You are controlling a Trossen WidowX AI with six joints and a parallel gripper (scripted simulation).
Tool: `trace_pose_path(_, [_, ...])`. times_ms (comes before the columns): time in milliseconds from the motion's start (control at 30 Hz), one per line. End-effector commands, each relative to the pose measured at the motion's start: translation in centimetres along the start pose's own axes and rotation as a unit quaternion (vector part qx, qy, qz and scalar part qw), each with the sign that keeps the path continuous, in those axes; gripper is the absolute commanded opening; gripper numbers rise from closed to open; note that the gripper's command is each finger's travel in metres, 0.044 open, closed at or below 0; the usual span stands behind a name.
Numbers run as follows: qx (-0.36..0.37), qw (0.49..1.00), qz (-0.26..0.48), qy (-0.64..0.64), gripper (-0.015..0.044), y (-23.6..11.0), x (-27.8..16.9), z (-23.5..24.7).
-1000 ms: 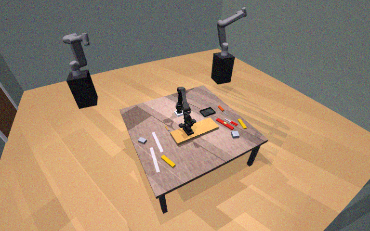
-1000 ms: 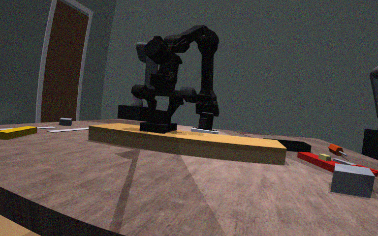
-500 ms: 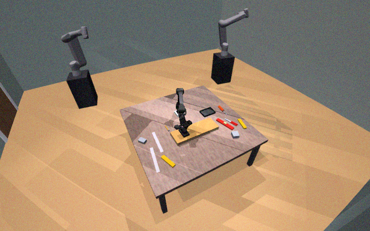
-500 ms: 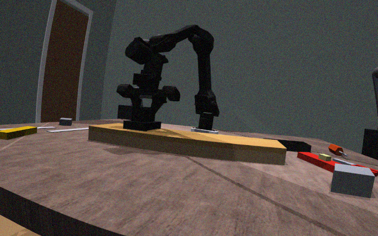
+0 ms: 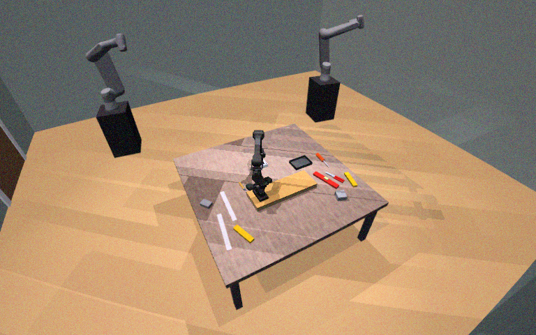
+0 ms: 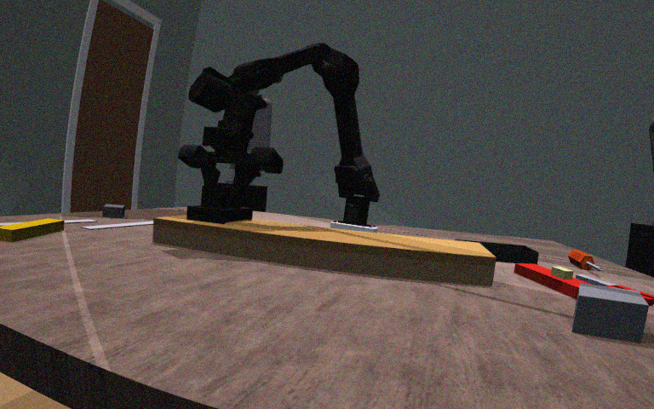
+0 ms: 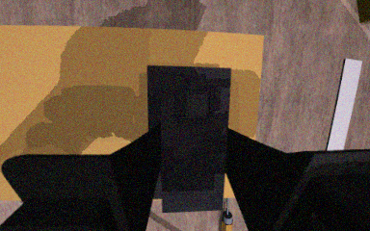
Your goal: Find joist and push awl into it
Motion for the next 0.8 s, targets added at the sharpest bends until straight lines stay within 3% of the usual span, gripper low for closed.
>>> trace_pose_path(0, [-0.002,1.0,0.001,0.0,0.0,0.0,-0.1,-1.4])
trace_pose_path(433, [-0.002,1.0,0.0,0.002,0.0,-0.2,0.0,-1.2])
trace_pose_path(767, [-0.002,1.0,0.0,0.001,0.0,-4.0,1.4,-1.7])
Point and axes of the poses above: the point midway between the two fingers, 35 mm back from their tips, its own y axis out along the fingers, its own z axis across the jaws, x = y × z, the point moved 9 cm from there along -y, back along the fingers, and after that the axes turned 5 degrees about -y, right-handed, at the moved point
